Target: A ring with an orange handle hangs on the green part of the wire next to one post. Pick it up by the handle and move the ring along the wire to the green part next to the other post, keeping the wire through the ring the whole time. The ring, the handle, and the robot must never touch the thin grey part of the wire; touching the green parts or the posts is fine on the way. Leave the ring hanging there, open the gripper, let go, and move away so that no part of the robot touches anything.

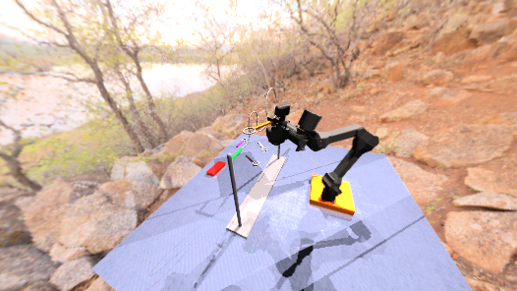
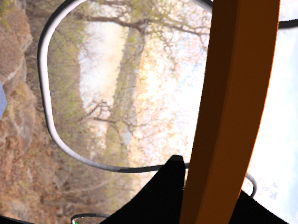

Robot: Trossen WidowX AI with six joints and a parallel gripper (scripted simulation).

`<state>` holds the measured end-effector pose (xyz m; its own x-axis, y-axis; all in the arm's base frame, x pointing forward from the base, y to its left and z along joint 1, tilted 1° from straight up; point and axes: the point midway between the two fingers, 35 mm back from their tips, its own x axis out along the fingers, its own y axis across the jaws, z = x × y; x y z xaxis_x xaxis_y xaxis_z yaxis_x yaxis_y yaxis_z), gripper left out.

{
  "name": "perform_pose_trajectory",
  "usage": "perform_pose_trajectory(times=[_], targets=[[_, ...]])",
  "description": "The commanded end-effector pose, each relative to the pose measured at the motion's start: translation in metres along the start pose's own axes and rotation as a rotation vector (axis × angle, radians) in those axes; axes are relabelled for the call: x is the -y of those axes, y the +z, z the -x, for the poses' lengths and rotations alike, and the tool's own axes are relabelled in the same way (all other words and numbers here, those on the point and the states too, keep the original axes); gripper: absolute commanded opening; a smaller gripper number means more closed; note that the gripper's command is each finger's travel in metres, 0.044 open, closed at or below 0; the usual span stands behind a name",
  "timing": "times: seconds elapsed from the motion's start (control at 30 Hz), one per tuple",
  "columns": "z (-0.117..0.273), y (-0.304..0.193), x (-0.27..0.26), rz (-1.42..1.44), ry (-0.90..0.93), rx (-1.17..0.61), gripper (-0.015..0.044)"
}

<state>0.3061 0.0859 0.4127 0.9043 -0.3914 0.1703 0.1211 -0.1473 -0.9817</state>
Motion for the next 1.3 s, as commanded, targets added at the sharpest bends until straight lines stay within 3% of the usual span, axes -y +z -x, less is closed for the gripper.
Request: perform_pose_trajectory(times=[0.0, 0.67, 1.27], targets=[[0.001, -0.002, -0.007, -0.044, 0.019, -0.010, -0.0150], [0.016, 0.011, -0.067, -0.396, 0.218, -0.054, -0.0150], [0.035, 0.052, -0.123, -0.831, 0.413, -0.030, -0.0150]])
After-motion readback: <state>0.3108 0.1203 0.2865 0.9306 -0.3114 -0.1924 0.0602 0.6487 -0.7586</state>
